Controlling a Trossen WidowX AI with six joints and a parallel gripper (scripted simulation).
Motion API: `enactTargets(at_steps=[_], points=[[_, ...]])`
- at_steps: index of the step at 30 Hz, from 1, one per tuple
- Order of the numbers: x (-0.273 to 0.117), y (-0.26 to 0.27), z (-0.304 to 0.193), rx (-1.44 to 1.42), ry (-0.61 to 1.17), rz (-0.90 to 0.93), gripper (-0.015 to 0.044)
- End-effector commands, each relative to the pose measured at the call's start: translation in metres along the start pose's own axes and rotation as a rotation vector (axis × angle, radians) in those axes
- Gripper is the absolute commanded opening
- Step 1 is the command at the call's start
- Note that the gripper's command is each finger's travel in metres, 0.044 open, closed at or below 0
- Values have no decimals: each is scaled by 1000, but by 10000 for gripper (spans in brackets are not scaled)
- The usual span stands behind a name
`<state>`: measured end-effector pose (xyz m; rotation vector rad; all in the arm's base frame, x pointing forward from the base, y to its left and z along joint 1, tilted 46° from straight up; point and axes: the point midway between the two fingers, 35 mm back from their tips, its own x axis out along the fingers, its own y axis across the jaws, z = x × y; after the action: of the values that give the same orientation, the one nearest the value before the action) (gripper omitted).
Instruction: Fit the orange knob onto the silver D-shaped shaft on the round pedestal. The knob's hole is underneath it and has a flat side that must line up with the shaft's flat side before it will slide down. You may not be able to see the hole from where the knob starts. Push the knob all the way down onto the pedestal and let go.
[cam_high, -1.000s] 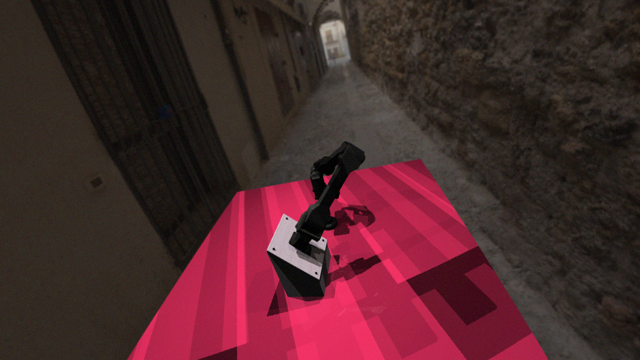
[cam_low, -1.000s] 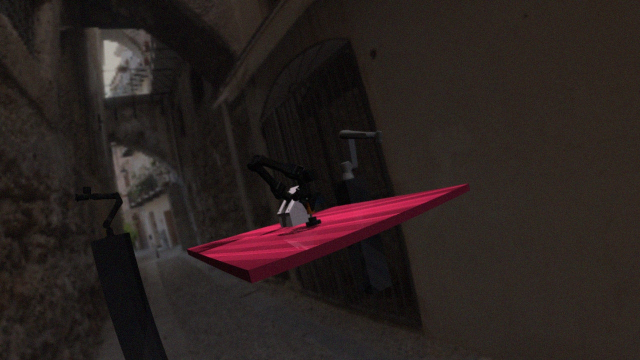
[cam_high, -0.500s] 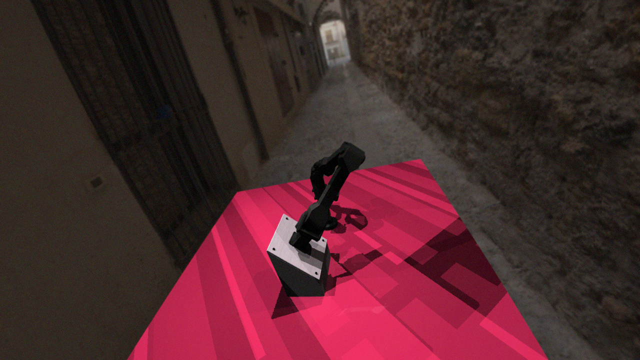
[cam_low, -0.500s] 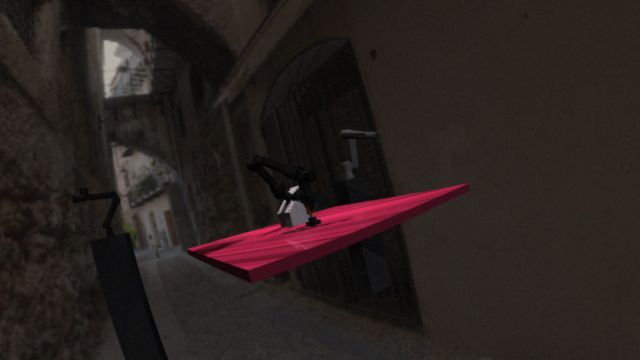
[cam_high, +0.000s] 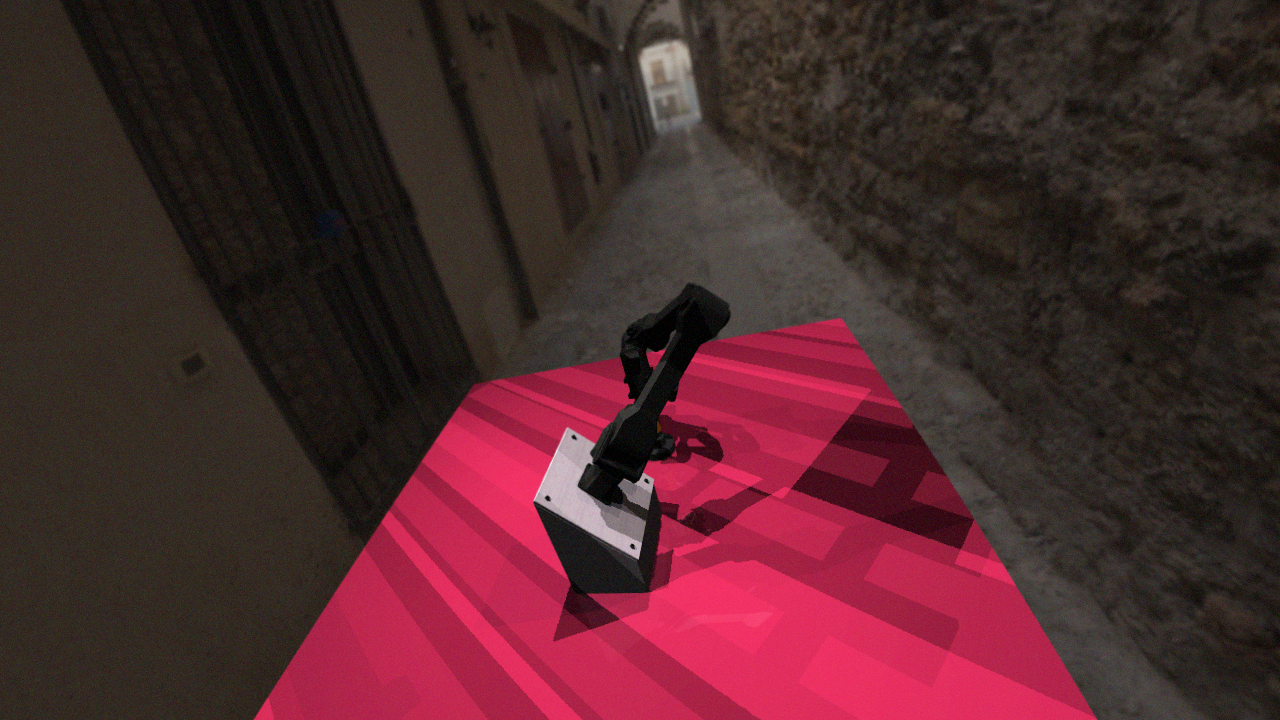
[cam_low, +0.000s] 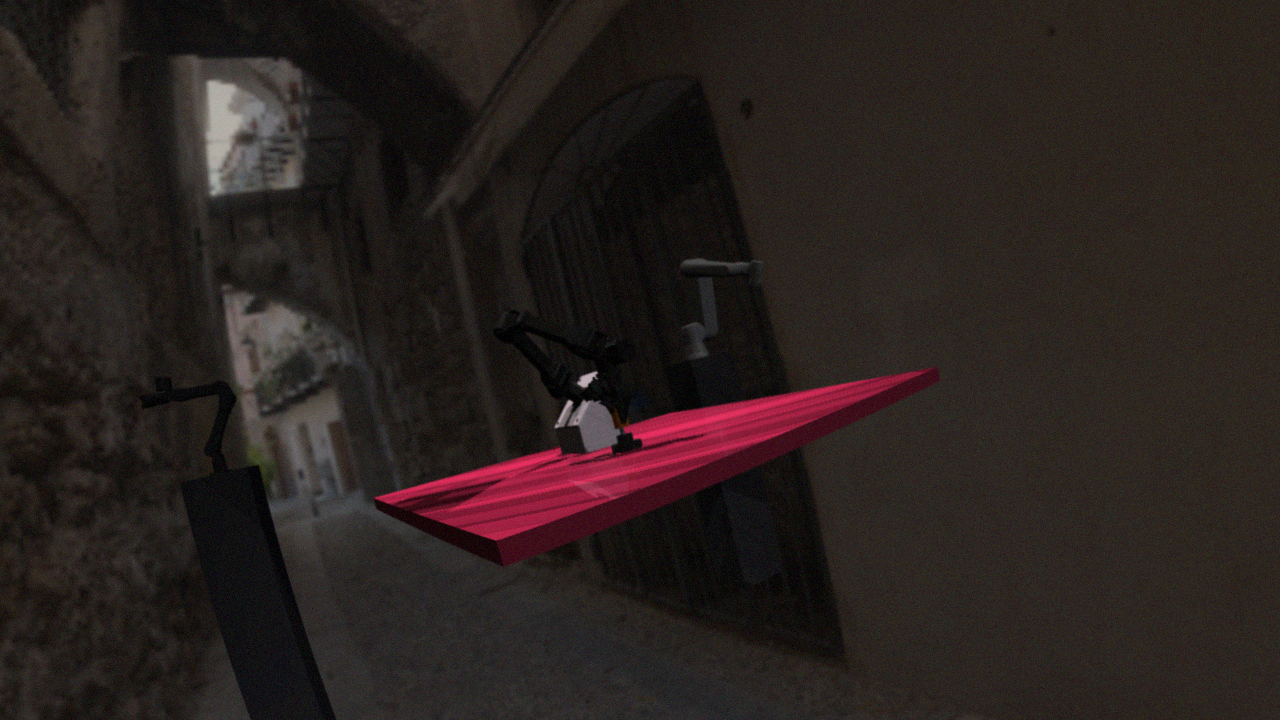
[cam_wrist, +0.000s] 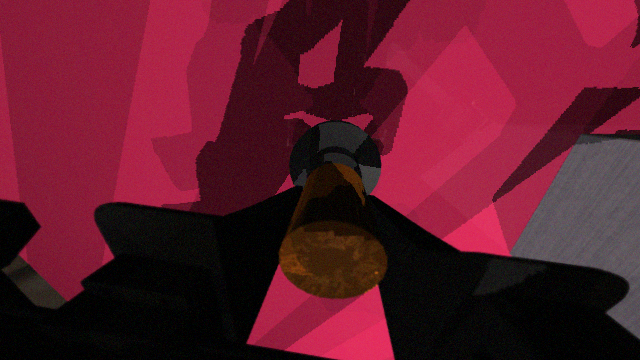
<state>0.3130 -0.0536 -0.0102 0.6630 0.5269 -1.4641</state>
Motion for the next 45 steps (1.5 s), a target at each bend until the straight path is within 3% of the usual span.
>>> enactTargets(at_steps=[1,7,32,39,45], points=[[-2,2,0,29,2,3,0],[0,1,0,212,3,3,0],[-2,1,0,212,3,3,0],[0,1,0,411,3,2,0],[1,0,-1,421,3,2,0]])
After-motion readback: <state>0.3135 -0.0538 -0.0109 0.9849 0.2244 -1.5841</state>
